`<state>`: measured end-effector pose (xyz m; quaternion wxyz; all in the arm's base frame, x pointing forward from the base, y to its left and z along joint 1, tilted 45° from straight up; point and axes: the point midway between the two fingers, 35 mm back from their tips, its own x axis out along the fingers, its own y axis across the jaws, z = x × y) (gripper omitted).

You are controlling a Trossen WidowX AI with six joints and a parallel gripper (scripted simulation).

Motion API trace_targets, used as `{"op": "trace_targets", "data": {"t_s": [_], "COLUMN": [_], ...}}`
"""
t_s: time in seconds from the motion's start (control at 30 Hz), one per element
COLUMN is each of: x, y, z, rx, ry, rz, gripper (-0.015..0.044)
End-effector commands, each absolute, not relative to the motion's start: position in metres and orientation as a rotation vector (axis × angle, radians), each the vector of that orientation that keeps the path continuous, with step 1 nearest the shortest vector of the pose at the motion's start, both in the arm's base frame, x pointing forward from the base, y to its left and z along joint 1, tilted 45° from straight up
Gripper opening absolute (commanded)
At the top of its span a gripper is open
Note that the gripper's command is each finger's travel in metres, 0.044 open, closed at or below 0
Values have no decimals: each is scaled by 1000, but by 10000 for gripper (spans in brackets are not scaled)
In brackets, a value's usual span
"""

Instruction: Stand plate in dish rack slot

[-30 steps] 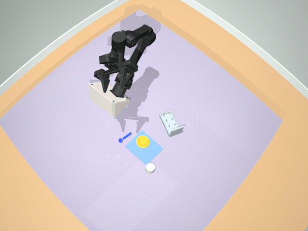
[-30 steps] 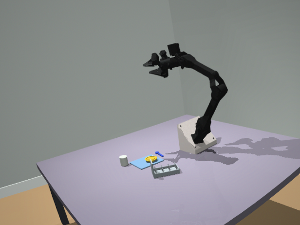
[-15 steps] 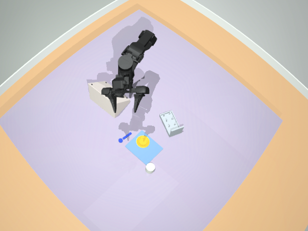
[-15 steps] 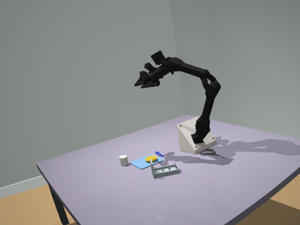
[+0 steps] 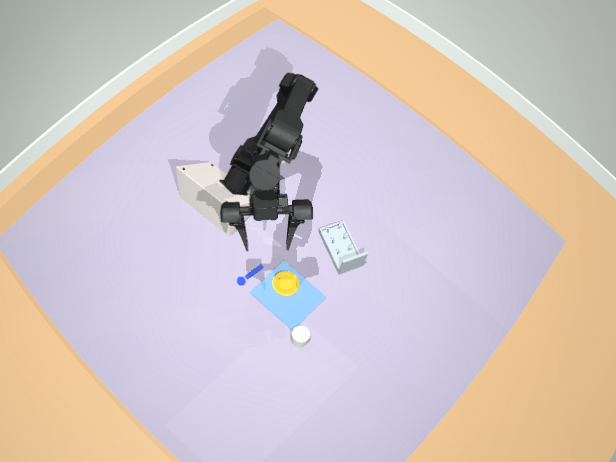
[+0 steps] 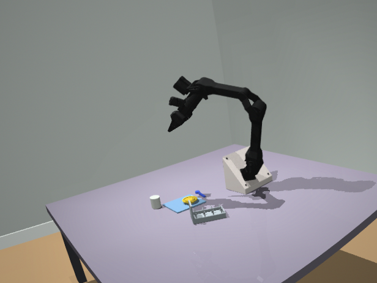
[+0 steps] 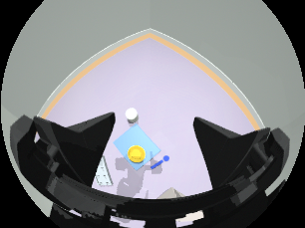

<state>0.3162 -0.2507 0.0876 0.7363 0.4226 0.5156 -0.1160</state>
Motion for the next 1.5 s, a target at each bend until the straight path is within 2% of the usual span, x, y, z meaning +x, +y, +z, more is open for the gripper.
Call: {"op": "trace_targets", "data": {"t_s": [0.0,0.93,1.13,1.47], "x": [320,320,319,293], "y": [-236,-103,-95,-28], "z": [79,36,29,-48], "rx": [871,472,464,466], "ry": [1206,1594,1598,1596], "rz": [-167,726,749,752], "gripper": [400,400,400,400]}}
